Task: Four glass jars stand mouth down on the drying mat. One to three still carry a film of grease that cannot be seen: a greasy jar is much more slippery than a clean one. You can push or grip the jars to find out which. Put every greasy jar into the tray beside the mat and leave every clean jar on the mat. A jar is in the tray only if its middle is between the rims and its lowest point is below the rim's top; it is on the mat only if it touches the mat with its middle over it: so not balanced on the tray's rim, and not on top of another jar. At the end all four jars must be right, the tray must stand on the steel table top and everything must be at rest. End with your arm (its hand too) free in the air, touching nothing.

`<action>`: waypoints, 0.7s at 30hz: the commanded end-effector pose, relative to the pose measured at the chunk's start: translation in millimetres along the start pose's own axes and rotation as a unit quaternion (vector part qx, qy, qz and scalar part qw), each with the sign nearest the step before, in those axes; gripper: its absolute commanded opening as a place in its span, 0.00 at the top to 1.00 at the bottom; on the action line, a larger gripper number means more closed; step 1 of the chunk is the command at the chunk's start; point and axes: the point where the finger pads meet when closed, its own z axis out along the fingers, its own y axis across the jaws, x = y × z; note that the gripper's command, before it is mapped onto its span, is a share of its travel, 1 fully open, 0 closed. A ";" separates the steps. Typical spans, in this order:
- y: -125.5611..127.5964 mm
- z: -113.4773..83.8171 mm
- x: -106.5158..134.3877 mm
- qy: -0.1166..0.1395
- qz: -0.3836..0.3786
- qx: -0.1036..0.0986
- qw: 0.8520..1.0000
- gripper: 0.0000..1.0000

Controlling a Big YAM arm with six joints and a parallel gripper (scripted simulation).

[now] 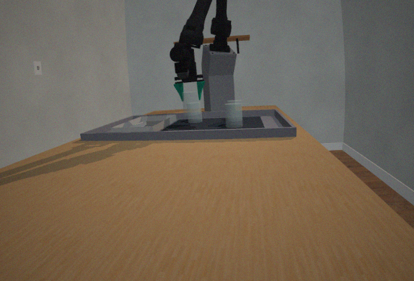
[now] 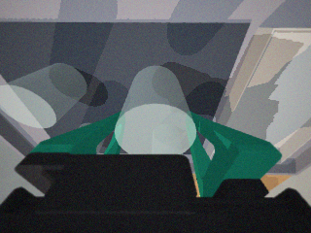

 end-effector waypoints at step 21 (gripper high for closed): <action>-10.1 -74.4 -9.5 -0.019 0.000 0.007 1.000 1.00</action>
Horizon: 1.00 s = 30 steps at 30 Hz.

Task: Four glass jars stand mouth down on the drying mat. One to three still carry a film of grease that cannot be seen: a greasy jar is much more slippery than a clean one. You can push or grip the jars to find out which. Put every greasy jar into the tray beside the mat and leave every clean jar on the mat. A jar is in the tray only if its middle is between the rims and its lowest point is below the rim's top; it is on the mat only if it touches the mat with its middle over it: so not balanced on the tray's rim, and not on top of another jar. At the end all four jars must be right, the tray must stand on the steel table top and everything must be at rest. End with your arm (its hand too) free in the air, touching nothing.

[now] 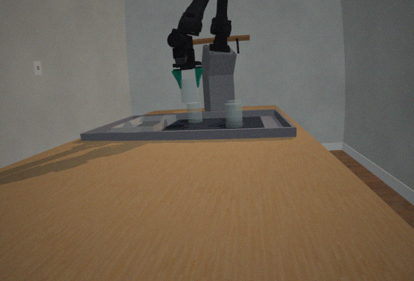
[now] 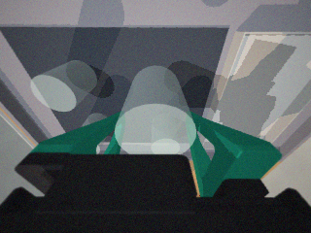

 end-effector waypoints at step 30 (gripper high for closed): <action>-8.2 -41.8 -5.5 -0.014 0.000 0.005 1.000 1.00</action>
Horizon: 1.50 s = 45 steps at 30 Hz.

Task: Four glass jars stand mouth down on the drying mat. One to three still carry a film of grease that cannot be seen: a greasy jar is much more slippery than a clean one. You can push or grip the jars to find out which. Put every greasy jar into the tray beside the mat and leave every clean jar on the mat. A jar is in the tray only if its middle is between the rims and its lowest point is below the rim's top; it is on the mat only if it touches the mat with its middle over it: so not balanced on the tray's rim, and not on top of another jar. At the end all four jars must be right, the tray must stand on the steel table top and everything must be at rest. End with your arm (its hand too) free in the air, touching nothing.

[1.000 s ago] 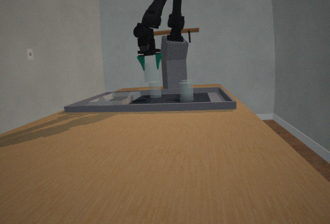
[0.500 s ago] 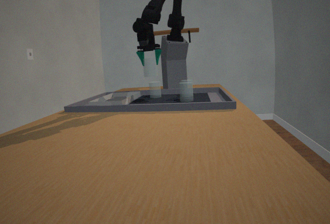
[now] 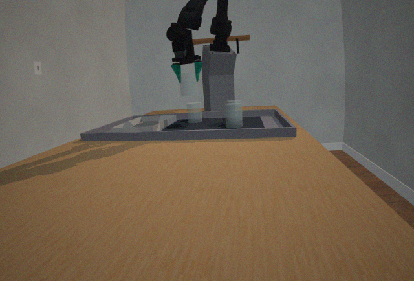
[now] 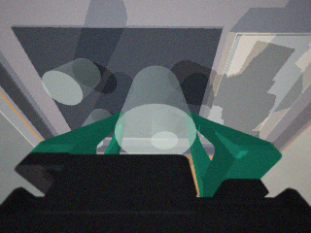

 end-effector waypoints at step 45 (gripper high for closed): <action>-81.6 -29.7 24.4 -0.013 0.001 0.005 1.000 1.00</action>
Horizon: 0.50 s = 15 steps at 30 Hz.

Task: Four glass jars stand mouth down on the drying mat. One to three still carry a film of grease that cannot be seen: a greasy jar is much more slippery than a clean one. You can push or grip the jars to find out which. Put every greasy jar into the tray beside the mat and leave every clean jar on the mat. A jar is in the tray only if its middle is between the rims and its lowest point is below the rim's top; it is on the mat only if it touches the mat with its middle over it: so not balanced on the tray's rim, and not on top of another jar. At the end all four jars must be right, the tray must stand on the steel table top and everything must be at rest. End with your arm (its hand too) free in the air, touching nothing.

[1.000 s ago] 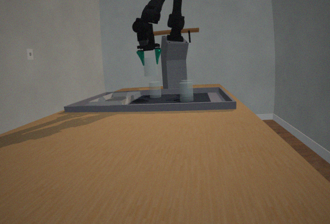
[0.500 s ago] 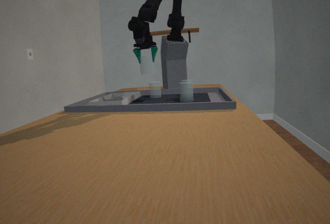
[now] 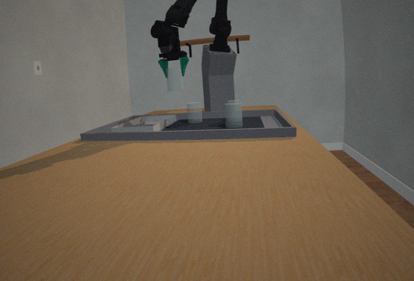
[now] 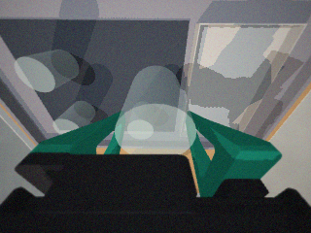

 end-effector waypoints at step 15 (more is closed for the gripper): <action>-62.4 -5.3 19.1 0.000 0.002 0.006 1.000 1.00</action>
